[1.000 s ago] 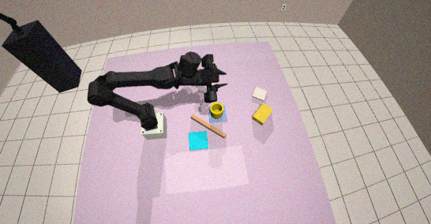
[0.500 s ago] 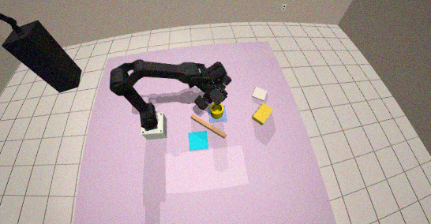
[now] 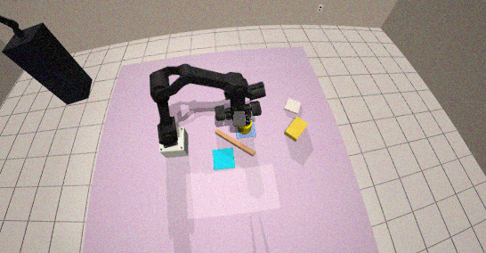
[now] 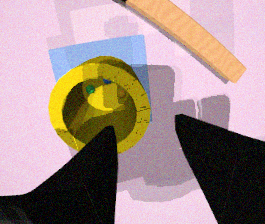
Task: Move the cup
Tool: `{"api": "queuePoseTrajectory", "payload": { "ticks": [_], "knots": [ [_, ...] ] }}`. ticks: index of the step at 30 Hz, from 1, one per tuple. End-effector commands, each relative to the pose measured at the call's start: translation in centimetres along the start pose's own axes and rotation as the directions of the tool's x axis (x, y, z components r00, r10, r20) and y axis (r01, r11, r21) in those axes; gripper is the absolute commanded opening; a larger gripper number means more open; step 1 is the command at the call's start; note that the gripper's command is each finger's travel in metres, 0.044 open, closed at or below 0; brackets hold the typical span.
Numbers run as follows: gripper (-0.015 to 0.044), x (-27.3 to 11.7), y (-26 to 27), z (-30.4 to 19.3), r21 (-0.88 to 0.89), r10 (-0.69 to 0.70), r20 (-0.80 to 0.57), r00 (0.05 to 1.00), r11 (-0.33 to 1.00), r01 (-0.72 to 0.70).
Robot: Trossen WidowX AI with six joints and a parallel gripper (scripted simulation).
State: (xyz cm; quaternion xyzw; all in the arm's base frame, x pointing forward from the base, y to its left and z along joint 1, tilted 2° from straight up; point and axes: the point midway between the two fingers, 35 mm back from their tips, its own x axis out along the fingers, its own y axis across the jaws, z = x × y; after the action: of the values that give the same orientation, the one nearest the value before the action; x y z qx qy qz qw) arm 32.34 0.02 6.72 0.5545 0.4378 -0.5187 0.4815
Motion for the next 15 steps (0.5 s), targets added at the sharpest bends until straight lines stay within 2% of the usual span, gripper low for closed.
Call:
{"api": "queuePoseTrajectory", "payload": {
  "ticks": [1,15],
  "knots": [
    [0.0167,0.0,-0.1,-0.1,0.024,-0.013,0.006,1.000,1.000,0.012],
    [0.0167,1.9,0.0,-0.1,0.024,-0.012,0.006,1.000,1.000,0.012]
  ]
}}
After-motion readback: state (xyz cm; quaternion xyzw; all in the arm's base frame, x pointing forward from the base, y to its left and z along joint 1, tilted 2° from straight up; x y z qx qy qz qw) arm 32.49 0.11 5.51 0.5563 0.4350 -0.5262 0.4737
